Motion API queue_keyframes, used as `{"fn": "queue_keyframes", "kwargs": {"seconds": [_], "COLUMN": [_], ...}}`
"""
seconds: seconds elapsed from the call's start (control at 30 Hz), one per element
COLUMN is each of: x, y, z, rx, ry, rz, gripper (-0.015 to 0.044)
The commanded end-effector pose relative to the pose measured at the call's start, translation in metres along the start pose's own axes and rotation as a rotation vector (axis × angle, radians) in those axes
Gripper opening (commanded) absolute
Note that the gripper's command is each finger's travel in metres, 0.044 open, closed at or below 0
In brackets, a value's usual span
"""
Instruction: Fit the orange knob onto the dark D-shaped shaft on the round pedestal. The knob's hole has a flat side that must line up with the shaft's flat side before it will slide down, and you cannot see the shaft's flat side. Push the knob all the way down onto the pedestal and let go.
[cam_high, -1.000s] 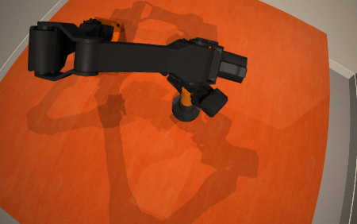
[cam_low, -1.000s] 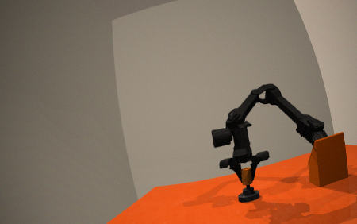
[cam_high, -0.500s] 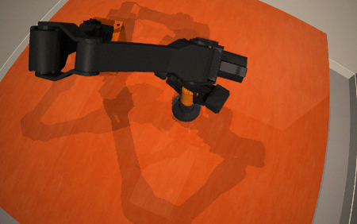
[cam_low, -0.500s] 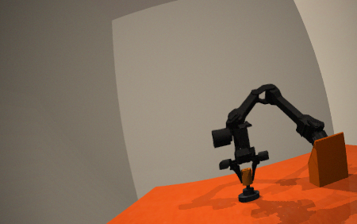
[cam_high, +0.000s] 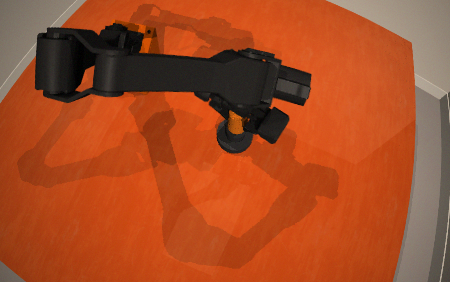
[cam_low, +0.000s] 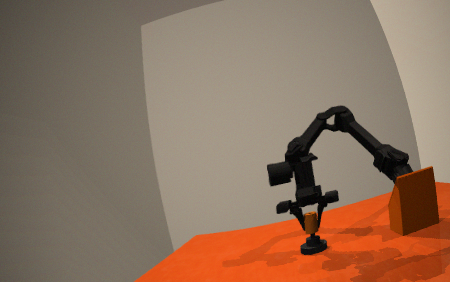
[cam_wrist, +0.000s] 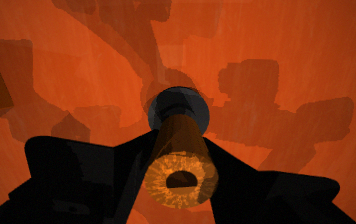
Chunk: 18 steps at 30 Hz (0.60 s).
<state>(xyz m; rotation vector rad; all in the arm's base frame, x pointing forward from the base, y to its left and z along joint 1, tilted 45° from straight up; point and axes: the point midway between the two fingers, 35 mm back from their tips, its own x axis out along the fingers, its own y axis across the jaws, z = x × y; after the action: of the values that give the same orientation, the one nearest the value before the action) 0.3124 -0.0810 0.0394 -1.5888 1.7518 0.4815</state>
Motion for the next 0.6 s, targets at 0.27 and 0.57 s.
{"fn": "queue_keyframes", "kwargs": {"seconds": [0.27, 0.57], "x": [-0.0045, -0.0025], "y": [0.0001, -0.0015], "z": [0.002, 0.0015], "rx": [-0.03, -0.214], "ry": [-0.001, -0.001], "rz": [-0.001, -0.001], "gripper": [0.0, 0.0]}}
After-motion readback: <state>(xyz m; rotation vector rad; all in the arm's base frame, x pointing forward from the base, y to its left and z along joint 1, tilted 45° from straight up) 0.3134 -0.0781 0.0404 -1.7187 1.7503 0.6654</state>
